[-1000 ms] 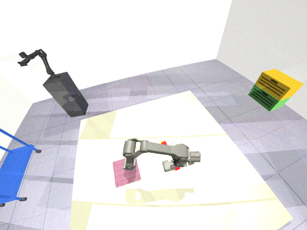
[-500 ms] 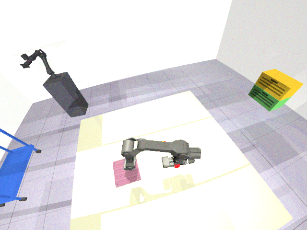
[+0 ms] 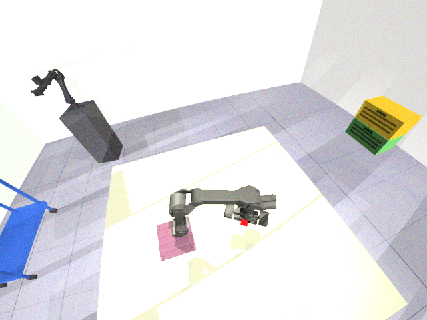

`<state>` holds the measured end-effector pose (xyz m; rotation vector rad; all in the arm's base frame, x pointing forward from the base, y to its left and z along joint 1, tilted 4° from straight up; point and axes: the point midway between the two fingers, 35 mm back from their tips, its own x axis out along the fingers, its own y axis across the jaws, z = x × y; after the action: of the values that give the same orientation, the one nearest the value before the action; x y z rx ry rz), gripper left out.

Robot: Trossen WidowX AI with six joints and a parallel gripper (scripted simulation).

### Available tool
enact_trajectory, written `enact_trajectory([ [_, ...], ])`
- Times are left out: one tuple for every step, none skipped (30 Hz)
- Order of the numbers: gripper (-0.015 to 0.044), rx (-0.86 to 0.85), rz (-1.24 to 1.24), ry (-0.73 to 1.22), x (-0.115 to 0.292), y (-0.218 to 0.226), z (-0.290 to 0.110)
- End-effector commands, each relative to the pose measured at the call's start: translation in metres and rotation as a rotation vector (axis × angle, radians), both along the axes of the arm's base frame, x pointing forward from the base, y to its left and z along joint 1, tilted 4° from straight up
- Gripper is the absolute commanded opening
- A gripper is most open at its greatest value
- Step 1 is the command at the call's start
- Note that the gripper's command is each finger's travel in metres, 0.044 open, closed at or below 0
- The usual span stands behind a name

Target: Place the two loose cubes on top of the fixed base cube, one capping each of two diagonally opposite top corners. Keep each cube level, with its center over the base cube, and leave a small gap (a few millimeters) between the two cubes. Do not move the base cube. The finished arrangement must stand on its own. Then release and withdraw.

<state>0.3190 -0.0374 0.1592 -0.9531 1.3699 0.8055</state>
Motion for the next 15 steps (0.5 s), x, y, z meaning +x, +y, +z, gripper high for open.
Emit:
enact_trajectory([
  [0.0105,0.005,-0.096,-0.008,0.0,0.009,-0.001],
  [0.0105,0.007,-0.123,-0.01,0.0,0.011,-0.001],
  [0.0105,0.009,-0.151,-0.011,0.0,0.013,-0.001],
  [0.0105,0.011,-0.178,-0.013,0.0,0.016,-0.002],
  [0.0105,0.013,-0.205,-0.015,0.0,0.018,-0.002],
  [0.0105,0.015,-0.233,-0.017,0.0,0.02,-0.002],
  [0.0105,0.017,-0.26,-0.018,0.0,0.023,-0.002],
  [0.0105,0.019,-0.287,-0.02,0.0,0.025,-0.002],
  [0.0105,0.021,-0.314,-0.022,0.0,0.027,-0.003],
  [0.0105,0.023,-0.342,-0.024,0.0,0.03,-0.003],
  [0.0105,0.025,-0.369,-0.025,0.0,0.032,-0.003],
  [0.0105,0.027,-0.396,-0.027,0.0,0.034,-0.003],
  [0.0105,0.029,-0.424,-0.029,0.0,0.037,-0.004],
  [0.0105,0.031,-0.451,-0.031,0.0,0.039,-0.004],
  [0.0105,0.033,-0.478,-0.032,0.0,0.041,-0.004],
])
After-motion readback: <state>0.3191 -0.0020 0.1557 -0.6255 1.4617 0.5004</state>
